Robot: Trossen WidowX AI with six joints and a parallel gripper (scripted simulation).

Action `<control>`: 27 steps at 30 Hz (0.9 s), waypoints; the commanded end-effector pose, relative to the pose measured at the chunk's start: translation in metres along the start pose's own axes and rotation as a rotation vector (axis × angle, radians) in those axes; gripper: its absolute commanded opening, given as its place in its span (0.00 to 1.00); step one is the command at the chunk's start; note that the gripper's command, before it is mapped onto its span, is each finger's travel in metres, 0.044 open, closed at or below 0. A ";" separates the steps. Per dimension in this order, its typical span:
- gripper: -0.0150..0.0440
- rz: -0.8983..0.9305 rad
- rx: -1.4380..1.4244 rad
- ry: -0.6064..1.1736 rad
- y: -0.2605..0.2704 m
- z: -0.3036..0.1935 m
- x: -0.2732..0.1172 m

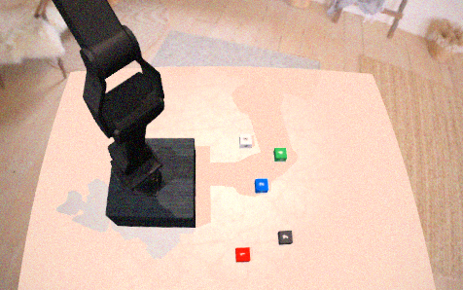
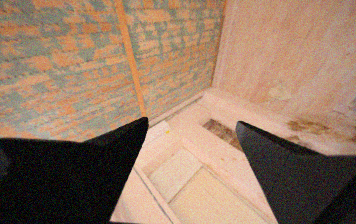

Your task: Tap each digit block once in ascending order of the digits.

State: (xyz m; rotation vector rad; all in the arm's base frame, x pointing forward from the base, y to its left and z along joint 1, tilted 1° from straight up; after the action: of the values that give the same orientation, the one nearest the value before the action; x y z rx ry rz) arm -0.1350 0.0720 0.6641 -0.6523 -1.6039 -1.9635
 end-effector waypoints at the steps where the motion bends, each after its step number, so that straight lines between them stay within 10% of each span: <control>1: 0.93 -0.136 -0.173 -0.211 -0.029 0.049 -0.014; 27: 0.93 -1.079 -0.813 -1.173 -0.041 0.213 -0.277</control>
State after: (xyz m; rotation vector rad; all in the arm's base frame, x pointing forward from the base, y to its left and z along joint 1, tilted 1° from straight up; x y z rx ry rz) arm 0.0158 0.3043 0.5167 -1.6881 -1.8023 -3.3481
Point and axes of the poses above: the point midway between the two fingers, 35 mm back from their tips, its own x axis out along the fingers, its own y axis across the jaws, z = x × y, the point moved 8 cm from there along -x, back along the fingers, and after that the axes turned 1 degree about -x, right-handed, at the moved point
